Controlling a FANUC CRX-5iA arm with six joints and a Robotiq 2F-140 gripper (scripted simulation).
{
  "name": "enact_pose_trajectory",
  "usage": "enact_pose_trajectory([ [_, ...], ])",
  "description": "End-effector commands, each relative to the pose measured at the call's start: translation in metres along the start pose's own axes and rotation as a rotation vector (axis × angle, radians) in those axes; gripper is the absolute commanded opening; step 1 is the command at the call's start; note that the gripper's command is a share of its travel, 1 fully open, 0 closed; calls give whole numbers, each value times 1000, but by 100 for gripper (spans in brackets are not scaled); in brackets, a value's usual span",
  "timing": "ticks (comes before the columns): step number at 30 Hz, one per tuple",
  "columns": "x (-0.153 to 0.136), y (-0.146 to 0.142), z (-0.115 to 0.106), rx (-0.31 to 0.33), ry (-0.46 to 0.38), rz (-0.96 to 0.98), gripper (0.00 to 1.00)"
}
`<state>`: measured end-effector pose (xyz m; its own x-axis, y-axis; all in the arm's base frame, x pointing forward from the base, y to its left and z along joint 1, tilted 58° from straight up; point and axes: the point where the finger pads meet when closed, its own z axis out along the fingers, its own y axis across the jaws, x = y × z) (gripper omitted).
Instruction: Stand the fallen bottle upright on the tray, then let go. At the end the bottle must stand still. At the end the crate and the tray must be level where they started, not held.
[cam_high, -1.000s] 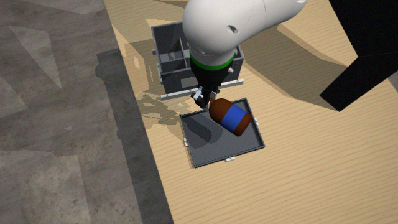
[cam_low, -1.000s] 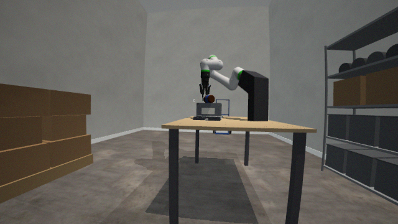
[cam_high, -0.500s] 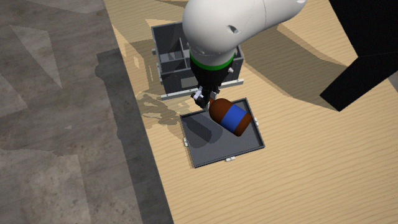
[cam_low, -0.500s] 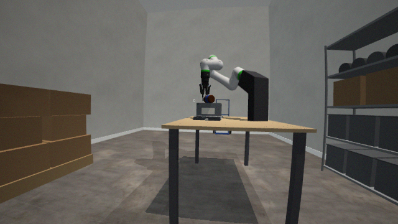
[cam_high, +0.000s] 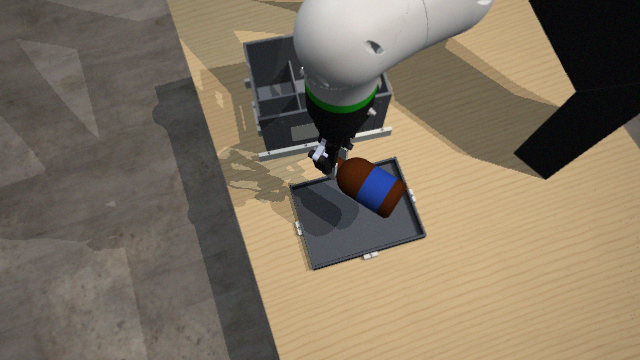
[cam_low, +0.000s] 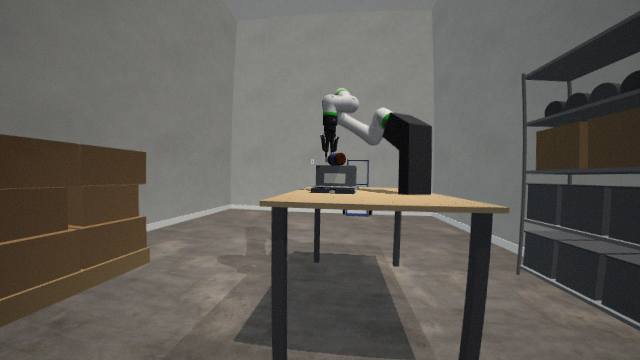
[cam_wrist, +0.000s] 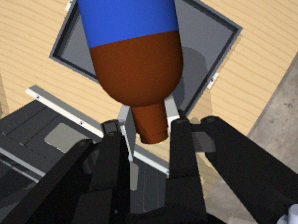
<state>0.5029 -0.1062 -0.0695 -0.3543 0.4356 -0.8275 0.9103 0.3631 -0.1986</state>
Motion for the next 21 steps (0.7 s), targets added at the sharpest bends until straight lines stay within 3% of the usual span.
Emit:
enact_pose_trajectory([
  [1, 0, 0, 0, 0, 0, -50, 0],
  [21, 0, 0, 0, 0, 0, -229, 0],
])
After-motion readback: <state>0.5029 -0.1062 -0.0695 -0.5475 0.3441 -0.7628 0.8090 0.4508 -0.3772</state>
